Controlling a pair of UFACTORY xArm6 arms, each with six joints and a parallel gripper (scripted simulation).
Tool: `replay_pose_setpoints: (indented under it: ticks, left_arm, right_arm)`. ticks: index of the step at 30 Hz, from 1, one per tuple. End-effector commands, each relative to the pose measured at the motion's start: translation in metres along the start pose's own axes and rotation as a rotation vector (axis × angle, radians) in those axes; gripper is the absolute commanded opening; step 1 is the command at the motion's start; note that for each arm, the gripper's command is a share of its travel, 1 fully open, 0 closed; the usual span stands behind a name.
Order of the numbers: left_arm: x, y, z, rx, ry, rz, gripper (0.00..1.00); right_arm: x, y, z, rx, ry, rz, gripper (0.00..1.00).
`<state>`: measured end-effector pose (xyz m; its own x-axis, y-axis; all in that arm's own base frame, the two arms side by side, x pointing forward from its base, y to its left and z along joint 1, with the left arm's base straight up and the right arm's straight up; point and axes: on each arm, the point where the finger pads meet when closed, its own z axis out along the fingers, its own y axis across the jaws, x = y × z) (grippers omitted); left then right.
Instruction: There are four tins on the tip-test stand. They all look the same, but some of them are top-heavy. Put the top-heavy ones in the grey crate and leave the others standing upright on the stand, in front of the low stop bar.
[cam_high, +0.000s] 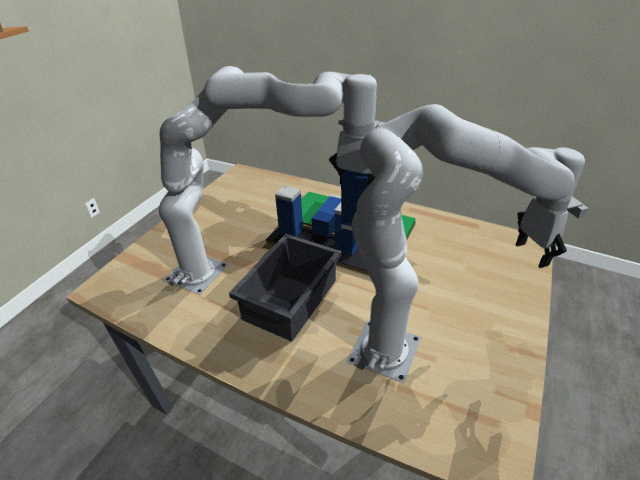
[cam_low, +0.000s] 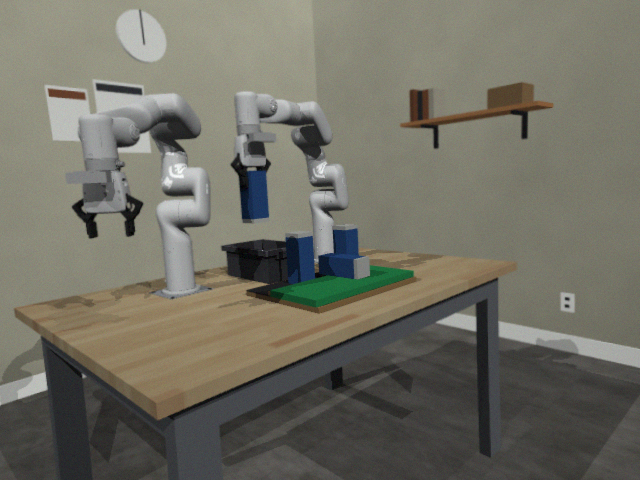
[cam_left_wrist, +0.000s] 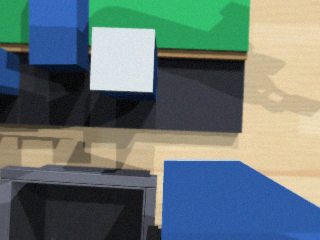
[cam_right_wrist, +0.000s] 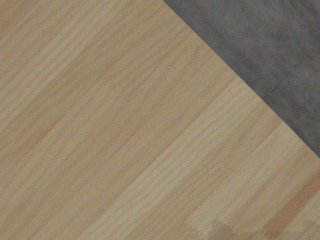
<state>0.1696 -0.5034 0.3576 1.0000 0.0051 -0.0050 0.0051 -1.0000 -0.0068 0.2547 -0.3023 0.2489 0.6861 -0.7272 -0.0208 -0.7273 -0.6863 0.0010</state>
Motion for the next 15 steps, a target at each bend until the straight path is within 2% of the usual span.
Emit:
replay_pose_setpoints:
  ticks: [1,15]
  left_arm:
    - [0.000,-0.008,-0.003,-0.008,0.002,0.000,0.00]
    - [0.001,-0.039,-0.002,-0.008,0.004,0.000,0.00]
  right_arm:
    - [0.001,0.000,-0.002,0.000,0.004,0.000,1.00]
    - [0.001,0.000,-0.002,0.000,0.004,0.000,1.00]
